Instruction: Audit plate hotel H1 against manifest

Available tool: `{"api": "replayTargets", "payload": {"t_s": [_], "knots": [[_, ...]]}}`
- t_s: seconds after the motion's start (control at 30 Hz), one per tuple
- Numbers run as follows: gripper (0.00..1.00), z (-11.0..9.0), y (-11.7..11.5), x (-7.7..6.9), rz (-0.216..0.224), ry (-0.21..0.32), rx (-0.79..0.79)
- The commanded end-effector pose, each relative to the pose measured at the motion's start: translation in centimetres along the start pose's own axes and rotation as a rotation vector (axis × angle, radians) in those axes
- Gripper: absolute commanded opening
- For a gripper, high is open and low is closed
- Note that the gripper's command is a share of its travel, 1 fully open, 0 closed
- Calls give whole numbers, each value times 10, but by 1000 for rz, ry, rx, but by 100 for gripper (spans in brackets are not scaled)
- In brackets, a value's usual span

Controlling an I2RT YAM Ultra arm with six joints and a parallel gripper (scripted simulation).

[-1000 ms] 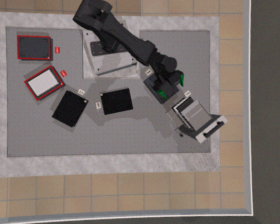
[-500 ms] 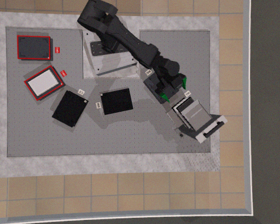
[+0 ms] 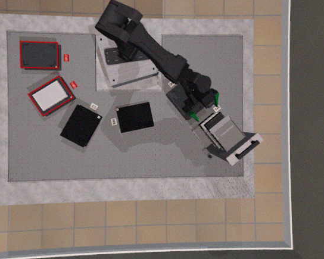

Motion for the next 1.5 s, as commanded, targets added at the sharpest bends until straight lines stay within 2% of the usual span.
{"api": "replayTargets", "payload": {"t_s": [0.0,0.87,1.37,1.4,1.47], "knots": [[100,13,1,-1,5,-39,9],[100,30,1,26,5,-40,9],[100,30,1,26,5,-40,9],[86,30,1,26,5,-40,9],[86,30,1,26,5,-40,9]]}}
Point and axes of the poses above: the point where the finger pads meet when closed, its own x axis out along the fingers, its own y axis across the jaws, z = x × y, the point moved 7 cm from there along -x, back along the fingers
